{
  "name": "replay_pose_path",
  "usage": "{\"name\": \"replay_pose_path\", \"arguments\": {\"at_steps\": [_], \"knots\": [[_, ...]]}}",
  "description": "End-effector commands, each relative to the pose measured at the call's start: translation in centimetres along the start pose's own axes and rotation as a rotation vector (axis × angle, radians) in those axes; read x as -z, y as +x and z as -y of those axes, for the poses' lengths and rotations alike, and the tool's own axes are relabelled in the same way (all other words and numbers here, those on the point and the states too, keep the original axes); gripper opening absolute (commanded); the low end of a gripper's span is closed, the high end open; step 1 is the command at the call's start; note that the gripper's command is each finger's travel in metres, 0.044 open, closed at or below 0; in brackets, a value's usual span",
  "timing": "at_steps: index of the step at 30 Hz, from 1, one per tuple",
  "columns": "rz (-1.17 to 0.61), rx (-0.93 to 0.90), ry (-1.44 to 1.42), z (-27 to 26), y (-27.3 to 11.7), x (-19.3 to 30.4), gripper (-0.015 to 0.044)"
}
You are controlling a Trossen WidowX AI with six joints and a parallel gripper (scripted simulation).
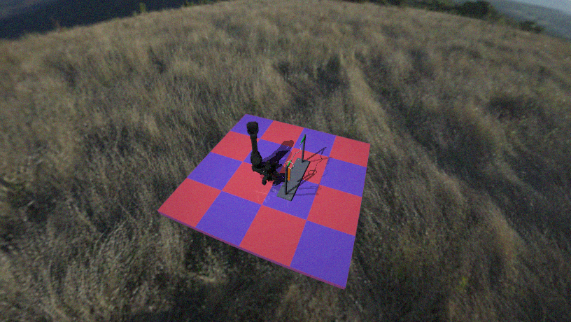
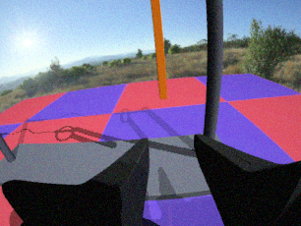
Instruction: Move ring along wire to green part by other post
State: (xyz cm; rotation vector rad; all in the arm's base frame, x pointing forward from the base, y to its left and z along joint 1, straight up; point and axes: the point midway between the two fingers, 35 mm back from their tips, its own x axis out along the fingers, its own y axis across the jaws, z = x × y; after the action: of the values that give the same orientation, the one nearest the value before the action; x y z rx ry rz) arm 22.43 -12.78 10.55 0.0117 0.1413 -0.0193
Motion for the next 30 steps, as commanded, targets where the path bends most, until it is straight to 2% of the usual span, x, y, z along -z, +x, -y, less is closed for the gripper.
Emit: {"name": "replay_pose_path", "arguments": {"at_steps": [1, 5, 30], "knots": [[0.036, 0.009, -0.019, 0.0, 1.2, -2.1, 0.0160], [0.063, 0.011, -0.019, -0.3, 2.0, -3.4, 0.0160], [0.063, 0.011, -0.020, 0.1, 4.9, -3.9, 0.0160]]}}
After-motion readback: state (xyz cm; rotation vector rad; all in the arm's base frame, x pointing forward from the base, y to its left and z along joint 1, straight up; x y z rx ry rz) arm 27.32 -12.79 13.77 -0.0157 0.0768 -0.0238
